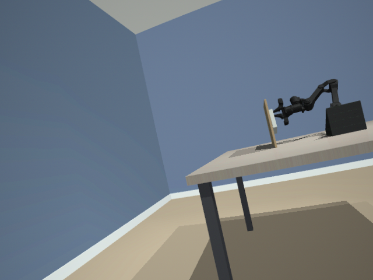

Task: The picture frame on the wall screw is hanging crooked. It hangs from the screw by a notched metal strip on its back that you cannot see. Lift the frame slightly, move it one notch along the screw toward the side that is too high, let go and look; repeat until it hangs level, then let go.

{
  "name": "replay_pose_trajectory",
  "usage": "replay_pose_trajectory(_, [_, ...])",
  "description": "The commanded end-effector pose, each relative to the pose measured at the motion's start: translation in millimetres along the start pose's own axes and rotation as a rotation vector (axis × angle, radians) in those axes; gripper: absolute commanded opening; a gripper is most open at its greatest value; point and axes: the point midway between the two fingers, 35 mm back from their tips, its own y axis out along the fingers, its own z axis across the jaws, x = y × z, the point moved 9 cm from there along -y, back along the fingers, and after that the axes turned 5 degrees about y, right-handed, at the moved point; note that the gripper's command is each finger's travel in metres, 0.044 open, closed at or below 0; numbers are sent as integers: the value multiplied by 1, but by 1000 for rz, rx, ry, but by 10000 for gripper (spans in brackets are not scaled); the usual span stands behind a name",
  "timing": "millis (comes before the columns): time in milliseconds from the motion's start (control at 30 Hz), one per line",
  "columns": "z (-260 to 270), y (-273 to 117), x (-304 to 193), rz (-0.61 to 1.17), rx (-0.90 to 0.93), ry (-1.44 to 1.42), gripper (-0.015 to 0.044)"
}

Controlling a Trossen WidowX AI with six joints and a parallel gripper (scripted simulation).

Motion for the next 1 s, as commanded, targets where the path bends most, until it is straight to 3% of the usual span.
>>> replay_pose_trajectory(0, [2, 0, -1, 6, 13, -5, 0])
replay_pose_trajectory(967, [2, 0, -4, 6, 13, -5, 0])
